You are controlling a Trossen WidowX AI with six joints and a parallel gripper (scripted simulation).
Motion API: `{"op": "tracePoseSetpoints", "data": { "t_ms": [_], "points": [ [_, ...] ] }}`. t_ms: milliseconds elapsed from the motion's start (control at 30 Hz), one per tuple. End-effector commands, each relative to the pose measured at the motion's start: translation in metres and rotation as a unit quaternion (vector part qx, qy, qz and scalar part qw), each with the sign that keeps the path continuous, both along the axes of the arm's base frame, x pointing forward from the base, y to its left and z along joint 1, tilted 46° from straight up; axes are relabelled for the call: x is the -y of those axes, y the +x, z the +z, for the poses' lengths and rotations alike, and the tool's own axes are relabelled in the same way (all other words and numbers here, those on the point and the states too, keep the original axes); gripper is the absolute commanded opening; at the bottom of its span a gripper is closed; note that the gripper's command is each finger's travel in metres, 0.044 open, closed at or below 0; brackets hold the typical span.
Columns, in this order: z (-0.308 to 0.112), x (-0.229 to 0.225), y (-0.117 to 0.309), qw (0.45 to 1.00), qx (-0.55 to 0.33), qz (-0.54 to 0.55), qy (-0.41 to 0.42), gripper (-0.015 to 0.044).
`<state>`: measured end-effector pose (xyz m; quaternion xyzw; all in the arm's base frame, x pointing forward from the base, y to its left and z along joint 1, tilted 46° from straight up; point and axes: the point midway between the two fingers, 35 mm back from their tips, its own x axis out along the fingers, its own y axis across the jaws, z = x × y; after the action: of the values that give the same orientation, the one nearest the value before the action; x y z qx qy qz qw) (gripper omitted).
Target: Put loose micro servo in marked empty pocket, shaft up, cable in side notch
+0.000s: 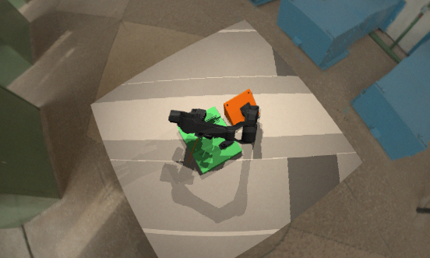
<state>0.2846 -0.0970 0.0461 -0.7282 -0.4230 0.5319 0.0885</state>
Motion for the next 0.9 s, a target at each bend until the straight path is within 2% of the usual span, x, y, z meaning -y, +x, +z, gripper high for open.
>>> {"op": "tracePoseSetpoints", "data": {
  "t_ms": [0,267,667,867],
  "points": [
    [0.003,0.002,0.000,1.000,0.002,-0.001,-0.004,0.0000],
    [0.002,0.002,-0.005,1.000,0.002,-0.001,-0.004,0.0000],
    [-0.027,0.031,-0.009,1.000,0.003,-0.001,-0.005,0.0000],
    [-0.027,0.031,-0.009,0.998,0.044,0.040,-0.010,0.0000]
  ]
}}
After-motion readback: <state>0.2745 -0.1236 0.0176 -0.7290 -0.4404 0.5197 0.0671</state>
